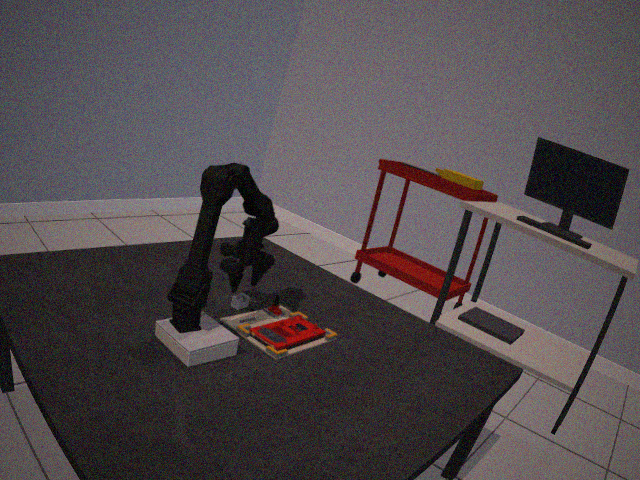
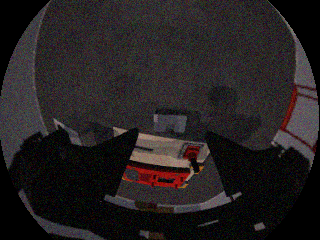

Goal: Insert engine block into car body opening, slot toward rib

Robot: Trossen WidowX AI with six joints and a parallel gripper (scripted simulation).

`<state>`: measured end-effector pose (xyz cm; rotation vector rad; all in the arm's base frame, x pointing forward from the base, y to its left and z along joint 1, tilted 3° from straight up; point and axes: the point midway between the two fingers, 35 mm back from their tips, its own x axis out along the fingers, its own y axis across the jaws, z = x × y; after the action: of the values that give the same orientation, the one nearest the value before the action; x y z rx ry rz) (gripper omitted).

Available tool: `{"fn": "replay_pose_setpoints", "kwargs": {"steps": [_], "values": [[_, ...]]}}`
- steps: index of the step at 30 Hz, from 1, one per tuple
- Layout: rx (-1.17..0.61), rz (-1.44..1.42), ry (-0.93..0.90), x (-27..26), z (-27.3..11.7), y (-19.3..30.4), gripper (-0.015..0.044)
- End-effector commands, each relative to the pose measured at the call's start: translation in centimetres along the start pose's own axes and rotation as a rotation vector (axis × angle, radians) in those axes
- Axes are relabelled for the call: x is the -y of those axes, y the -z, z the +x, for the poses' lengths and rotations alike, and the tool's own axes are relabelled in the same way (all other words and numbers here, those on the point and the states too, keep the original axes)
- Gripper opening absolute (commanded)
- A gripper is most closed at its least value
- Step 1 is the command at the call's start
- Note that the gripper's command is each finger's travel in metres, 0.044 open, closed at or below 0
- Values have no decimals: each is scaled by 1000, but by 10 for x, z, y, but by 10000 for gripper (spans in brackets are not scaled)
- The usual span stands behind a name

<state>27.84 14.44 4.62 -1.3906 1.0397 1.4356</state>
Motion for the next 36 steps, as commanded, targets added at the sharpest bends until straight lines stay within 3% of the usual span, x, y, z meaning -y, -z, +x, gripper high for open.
{"fn": "replay_pose_setpoints", "kwargs": {"steps": [1, 28, 36], "values": [[3, 1, -8, -2, 8, -1, 440], [3, 1, -8, -3, 47, -1, 440], [3, 1, -8, -3, 47, -1, 230]]}}
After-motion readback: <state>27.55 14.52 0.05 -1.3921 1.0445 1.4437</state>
